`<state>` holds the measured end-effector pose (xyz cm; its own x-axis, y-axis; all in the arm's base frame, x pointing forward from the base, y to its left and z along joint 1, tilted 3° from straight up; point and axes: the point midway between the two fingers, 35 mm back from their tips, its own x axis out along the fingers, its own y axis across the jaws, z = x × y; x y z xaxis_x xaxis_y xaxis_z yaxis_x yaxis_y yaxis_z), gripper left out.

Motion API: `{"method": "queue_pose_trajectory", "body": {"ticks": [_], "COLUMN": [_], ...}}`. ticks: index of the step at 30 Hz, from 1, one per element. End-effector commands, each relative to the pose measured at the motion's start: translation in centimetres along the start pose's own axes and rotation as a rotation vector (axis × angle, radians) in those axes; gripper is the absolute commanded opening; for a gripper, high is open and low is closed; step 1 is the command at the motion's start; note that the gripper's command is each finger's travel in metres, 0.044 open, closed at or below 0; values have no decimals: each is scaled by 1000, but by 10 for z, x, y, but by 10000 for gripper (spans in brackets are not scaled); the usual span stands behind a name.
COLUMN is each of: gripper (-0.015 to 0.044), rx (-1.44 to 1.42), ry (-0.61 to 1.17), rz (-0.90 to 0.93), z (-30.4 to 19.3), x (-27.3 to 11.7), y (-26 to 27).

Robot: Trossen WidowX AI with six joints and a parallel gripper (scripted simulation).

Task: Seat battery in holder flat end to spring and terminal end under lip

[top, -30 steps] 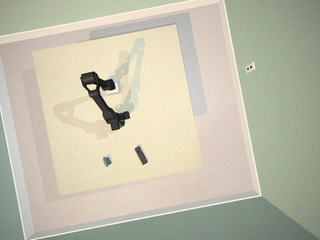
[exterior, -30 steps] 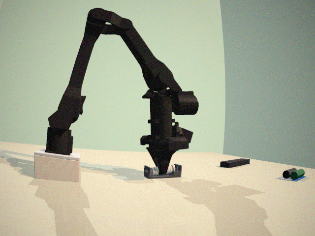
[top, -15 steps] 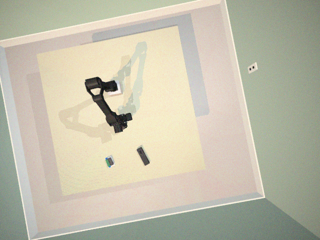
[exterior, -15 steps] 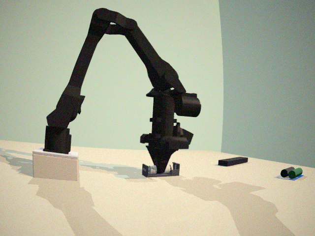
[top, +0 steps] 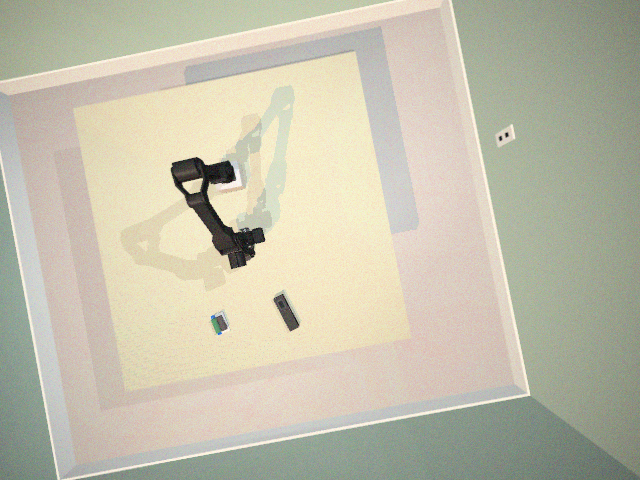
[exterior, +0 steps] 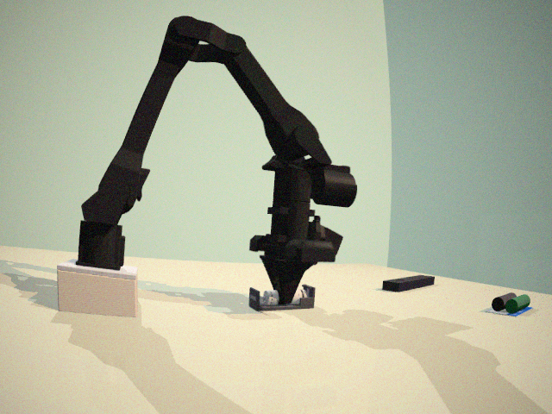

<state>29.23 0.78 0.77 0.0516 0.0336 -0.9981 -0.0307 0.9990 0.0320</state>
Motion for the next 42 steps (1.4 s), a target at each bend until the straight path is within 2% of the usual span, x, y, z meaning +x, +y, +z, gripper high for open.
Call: {"method": "queue_pose_trajectory", "body": {"ticks": [1,13,17,29,31,39,42], "gripper": [78,78,180,180,233,440,440], "rx": [-3,-3,-3,0,1,0,0], "ry": [10,5,5,6,7,6,6], "rz": [0,0,0,1,0,0,0], "z": [1,6,6,5,5,3,4], "x": [1,0,0,-15,-17,-87,-88], "y": [0,0,0,0,0,-1,0]}}
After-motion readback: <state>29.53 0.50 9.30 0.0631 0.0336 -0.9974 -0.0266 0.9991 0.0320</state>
